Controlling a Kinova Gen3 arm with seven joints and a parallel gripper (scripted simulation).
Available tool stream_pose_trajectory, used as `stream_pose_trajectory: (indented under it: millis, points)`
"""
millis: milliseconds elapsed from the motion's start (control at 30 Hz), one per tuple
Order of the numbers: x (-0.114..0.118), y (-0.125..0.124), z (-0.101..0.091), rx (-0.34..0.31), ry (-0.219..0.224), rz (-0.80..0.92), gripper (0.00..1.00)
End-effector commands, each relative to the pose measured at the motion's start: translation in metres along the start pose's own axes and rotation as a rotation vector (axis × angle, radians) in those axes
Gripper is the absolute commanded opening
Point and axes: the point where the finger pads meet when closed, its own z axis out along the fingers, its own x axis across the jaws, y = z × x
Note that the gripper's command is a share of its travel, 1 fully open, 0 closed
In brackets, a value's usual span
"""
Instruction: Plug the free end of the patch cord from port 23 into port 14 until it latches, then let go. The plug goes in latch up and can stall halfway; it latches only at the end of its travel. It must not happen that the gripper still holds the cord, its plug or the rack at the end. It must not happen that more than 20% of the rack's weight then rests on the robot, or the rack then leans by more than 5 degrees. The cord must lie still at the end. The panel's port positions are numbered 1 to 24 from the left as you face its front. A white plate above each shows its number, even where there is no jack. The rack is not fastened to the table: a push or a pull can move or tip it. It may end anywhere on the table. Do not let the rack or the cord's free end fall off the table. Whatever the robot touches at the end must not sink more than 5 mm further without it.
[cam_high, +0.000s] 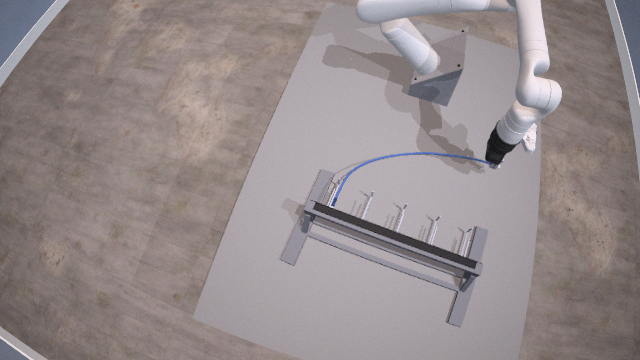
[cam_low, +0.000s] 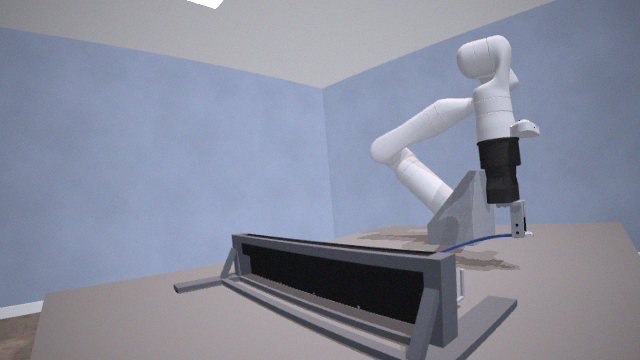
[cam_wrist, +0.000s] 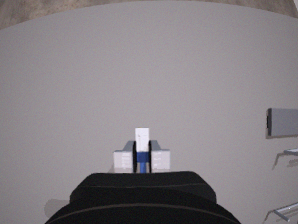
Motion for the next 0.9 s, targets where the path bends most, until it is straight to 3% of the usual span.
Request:
stream_pose_trajectory:
  millis: [0, 867]
  points:
    - [0.0, 0.002, -0.003, 0.001, -0.004, 0.015, 0.0]
    - [0.011, 0.016, -0.005, 0.001, -0.005, 0.103, 0.0]
